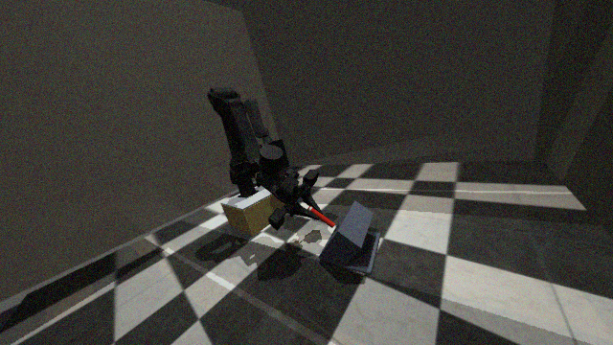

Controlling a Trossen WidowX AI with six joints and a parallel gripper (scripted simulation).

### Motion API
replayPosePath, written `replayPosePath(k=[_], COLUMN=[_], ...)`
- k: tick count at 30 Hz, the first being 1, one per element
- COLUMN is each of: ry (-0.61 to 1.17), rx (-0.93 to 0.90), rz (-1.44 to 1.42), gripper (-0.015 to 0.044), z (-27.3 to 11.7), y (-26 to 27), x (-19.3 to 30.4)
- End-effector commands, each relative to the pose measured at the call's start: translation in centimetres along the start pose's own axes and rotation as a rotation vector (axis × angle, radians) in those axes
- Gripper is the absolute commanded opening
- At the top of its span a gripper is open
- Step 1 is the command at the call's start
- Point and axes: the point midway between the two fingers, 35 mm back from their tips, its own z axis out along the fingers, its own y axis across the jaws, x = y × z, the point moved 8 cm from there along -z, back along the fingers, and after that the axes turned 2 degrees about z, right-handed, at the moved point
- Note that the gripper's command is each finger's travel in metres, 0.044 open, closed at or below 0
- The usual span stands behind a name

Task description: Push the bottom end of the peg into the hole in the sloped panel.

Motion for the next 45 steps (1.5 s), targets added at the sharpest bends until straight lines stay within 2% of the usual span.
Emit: replayPosePath(k=[1,45], ry=[-0.003,-0.002], rx=[0.000,0.000], rz=[0.001,0.000], gripper=[0.0000,0.0000], z=[-0.03,0.69], y=[0.01,0.16], x=[-0.06,-0.60])
